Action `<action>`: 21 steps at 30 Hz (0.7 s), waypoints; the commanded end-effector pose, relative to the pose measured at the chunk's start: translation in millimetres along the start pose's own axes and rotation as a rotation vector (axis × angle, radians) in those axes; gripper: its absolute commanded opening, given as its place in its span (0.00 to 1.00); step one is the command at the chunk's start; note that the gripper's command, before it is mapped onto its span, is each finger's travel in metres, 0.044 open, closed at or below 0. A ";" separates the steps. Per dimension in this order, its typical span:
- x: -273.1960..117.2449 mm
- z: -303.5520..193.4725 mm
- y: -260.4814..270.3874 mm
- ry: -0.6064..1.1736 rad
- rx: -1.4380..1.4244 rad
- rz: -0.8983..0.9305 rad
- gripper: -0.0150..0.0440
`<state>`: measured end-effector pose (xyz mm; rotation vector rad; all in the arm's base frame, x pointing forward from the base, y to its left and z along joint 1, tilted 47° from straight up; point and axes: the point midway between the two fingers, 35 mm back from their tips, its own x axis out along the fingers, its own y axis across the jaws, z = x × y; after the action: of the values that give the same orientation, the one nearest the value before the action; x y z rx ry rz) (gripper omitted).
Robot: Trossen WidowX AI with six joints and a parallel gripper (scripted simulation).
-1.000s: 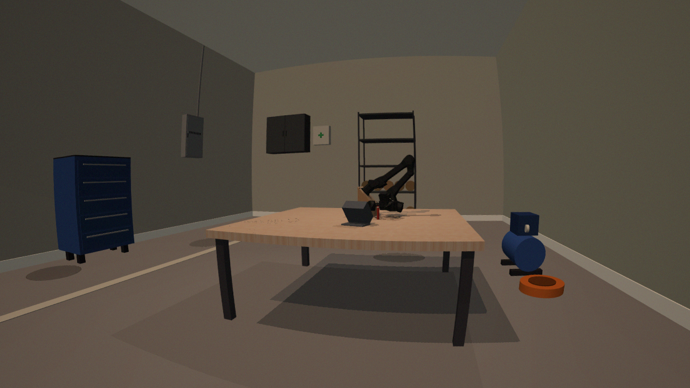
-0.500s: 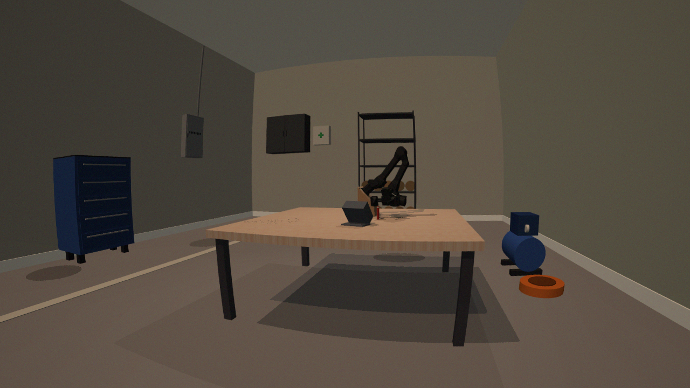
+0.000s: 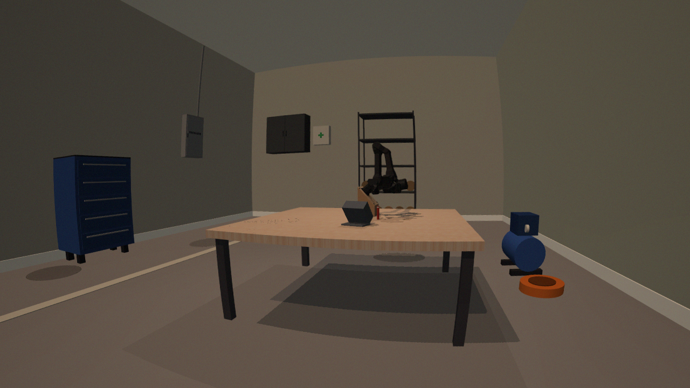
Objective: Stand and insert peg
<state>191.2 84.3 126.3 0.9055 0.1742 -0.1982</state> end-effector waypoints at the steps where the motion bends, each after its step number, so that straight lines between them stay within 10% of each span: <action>1: -3.8 20.9 -4.7 -0.004 0.007 0.011 1.00; 21: -7.6 42.4 -22.4 0.089 -0.196 -0.032 1.00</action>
<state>180.0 35.4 140.4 0.8007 0.2150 -0.1705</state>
